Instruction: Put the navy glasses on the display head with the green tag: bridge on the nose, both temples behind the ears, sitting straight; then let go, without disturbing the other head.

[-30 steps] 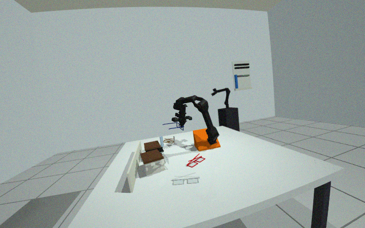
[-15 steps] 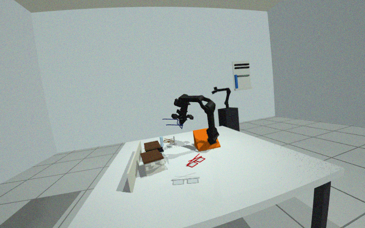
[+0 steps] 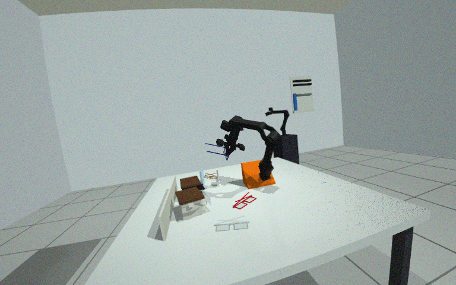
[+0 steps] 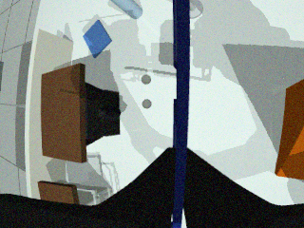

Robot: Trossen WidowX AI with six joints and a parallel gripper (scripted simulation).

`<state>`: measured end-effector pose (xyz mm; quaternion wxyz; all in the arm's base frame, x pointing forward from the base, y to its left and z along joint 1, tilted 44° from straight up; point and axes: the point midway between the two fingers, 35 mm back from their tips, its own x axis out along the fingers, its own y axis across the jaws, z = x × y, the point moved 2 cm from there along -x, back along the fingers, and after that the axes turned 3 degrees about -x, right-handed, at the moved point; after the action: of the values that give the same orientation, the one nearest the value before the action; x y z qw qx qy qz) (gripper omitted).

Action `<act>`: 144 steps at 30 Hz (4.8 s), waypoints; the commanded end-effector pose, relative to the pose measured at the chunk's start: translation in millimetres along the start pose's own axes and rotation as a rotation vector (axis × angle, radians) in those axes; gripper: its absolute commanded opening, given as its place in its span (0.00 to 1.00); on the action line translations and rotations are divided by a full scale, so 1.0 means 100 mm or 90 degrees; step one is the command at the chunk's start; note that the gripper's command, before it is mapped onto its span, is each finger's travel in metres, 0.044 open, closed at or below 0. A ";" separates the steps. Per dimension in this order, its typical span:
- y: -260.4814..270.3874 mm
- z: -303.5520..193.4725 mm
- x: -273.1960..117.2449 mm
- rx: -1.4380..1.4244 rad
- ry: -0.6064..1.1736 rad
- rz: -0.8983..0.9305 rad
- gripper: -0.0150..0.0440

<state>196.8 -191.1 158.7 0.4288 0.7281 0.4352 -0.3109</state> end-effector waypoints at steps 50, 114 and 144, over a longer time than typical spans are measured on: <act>-0.38 -1.59 -0.41 0.251 0.029 0.225 0.25; 0.02 -0.66 0.34 0.062 0.100 -0.065 0.25; -0.07 -0.27 1.05 -0.057 0.202 -0.215 0.25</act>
<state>236.1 -128.9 85.4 0.3275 0.6711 0.6200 -0.2408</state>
